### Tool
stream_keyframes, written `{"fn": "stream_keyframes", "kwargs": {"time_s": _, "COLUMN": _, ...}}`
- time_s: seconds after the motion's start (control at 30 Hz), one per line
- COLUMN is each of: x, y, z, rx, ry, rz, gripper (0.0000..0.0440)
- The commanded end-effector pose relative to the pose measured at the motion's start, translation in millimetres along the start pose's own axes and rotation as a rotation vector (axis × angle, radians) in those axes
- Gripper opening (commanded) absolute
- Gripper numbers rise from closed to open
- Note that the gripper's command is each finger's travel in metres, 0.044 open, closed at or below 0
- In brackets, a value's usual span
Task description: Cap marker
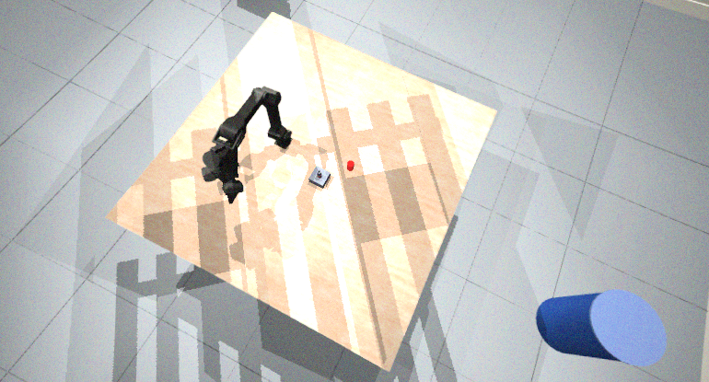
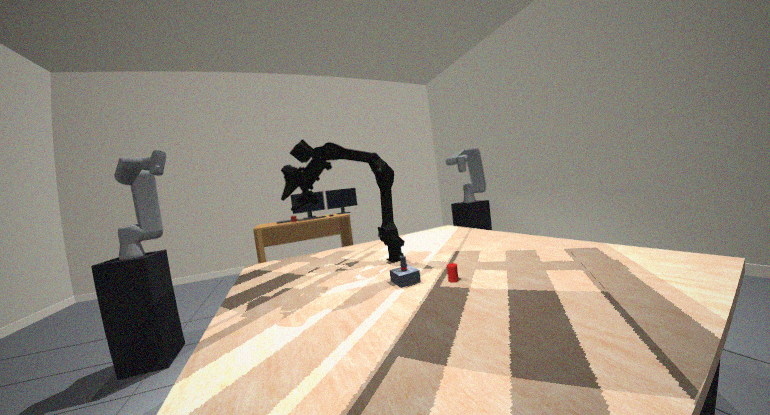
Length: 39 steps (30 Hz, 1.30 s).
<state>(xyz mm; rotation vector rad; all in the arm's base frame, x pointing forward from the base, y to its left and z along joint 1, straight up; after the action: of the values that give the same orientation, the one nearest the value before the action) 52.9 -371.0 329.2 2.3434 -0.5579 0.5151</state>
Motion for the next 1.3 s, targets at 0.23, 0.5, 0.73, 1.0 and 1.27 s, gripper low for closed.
{"fn": "stream_keyframes", "kwargs": {"time_s": 0.23, "x": 14.0, "y": -26.7, "z": 27.1, "rx": 0.075, "ry": -0.032, "rz": -0.028, "gripper": 0.0312}}
{"fn": "stream_keyframes", "kwargs": {"time_s": 0.5, "x": 27.1, "y": -45.9, "z": 41.0, "rx": 0.115, "ry": -0.045, "rz": -0.050, "gripper": 0.0313}}
{"fn": "stream_keyframes", "kwargs": {"time_s": 0.73, "x": 38.8, "y": -63.6, "z": 51.7, "rx": 0.147, "ry": -0.057, "rz": -0.067, "gripper": 0.0314}}
{"fn": "stream_keyframes", "kwargs": {"time_s": 1.0, "x": 52.3, "y": -84.6, "z": 62.5, "rx": 0.181, "ry": -0.070, "rz": -0.083, "gripper": 0.0315}}
{"fn": "stream_keyframes", "kwargs": {"time_s": 1.27, "x": 66.0, "y": -106.8, "z": 71.5, "rx": 0.211, "ry": -0.083, "rz": -0.097, "gripper": 0.0316}}
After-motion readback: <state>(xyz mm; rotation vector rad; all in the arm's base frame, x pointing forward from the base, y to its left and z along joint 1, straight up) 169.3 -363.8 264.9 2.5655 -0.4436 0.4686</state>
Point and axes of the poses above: the point midway between the two fingers, 35 mm back from their tips, its own z axis out along the fingers, its own x axis across the jaws, y = z × x, the point moved 1 cm from there along -z, back along the fingers, and after that the axes turned 13 degrees about -z, right-handed, at the moved point
